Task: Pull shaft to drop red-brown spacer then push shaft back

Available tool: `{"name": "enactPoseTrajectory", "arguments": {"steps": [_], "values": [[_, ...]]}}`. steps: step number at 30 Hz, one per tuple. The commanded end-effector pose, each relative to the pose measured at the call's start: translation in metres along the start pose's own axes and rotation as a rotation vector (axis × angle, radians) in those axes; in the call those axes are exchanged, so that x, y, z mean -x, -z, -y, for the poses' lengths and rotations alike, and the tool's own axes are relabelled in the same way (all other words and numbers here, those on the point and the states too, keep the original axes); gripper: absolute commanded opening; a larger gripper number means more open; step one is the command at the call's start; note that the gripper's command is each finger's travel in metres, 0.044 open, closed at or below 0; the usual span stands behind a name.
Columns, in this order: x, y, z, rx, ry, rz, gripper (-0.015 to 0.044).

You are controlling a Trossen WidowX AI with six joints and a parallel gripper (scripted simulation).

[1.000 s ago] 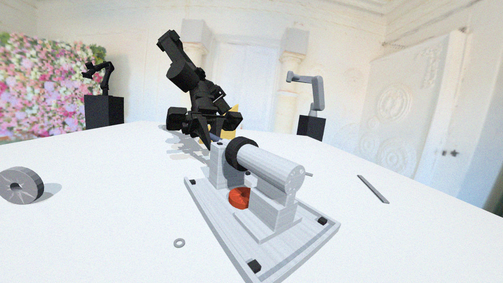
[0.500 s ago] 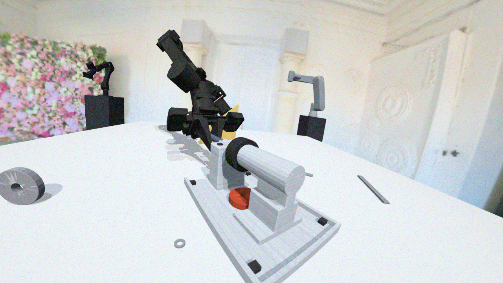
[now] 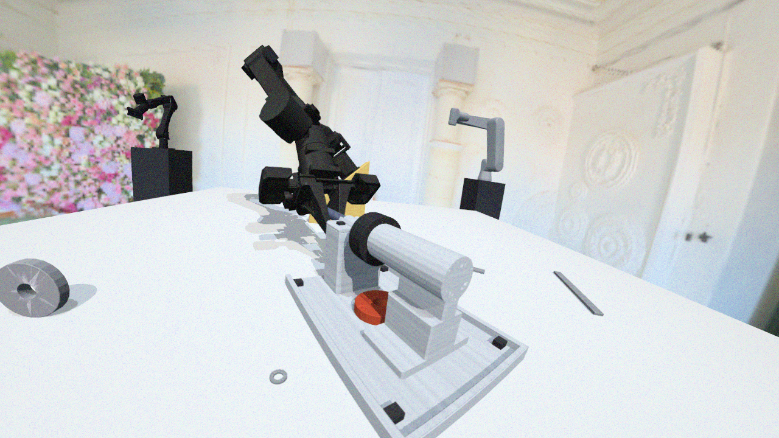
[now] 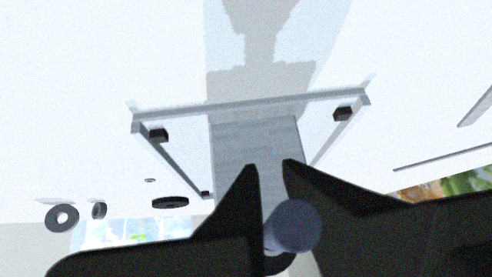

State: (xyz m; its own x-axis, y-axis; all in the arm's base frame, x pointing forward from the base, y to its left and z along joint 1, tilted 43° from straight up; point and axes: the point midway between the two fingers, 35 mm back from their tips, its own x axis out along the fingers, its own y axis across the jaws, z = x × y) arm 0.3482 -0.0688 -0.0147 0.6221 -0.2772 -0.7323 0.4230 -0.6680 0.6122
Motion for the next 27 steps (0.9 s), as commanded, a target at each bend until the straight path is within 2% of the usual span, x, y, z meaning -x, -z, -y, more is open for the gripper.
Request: {"name": "enactPoseTrajectory", "arguments": {"steps": [1, 27], "values": [[-0.0013, 0.0028, -0.0007, -0.003, -0.001, -0.004, 0.0000], [-0.0085, 0.0103, -0.0008, -0.004, -0.001, -0.005, 0.0000]]}}
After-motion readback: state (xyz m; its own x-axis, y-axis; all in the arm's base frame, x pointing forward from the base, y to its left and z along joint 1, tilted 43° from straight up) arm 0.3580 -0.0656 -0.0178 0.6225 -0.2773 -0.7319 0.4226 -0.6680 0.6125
